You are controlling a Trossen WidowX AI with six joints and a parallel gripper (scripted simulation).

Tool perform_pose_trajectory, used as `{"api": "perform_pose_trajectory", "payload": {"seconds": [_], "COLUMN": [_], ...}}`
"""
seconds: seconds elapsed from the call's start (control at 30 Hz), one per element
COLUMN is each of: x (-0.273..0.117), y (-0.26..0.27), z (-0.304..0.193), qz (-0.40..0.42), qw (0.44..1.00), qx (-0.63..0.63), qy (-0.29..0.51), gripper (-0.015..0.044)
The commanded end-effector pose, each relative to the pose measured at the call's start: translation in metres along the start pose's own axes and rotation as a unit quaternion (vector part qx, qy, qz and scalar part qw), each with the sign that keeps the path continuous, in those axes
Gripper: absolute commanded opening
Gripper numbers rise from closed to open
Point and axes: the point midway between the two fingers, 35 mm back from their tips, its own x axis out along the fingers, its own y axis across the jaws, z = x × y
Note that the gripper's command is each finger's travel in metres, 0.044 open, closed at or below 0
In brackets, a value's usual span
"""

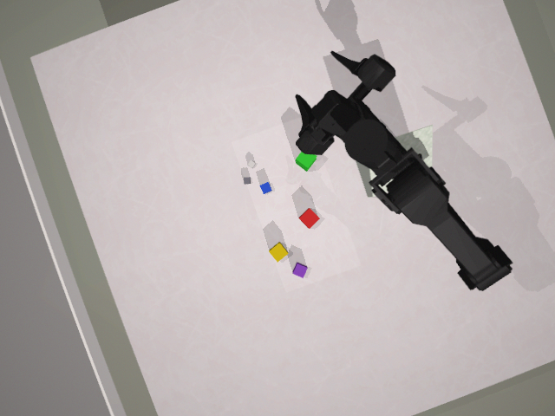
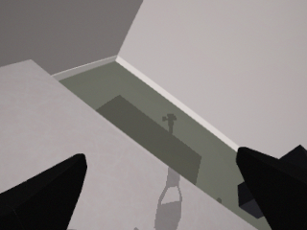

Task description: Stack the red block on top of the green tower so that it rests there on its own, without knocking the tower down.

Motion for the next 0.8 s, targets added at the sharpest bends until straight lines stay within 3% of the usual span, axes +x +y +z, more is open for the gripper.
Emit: {"api": "perform_pose_trajectory", "payload": {"seconds": [0.0,0.33,0.77], "x": [0.015,0.007,-0.053], "y": [0.063,0.187,0.285], "z": [-0.027,-0.102,-0.217], "qz": [0.090,0.287,0.498], "qw": [0.990,0.904,0.712], "qx": [-0.093,-0.286,-0.440], "qy": [0.053,0.139,0.225], "gripper": [0.0440,0.0440,0.0440]}}
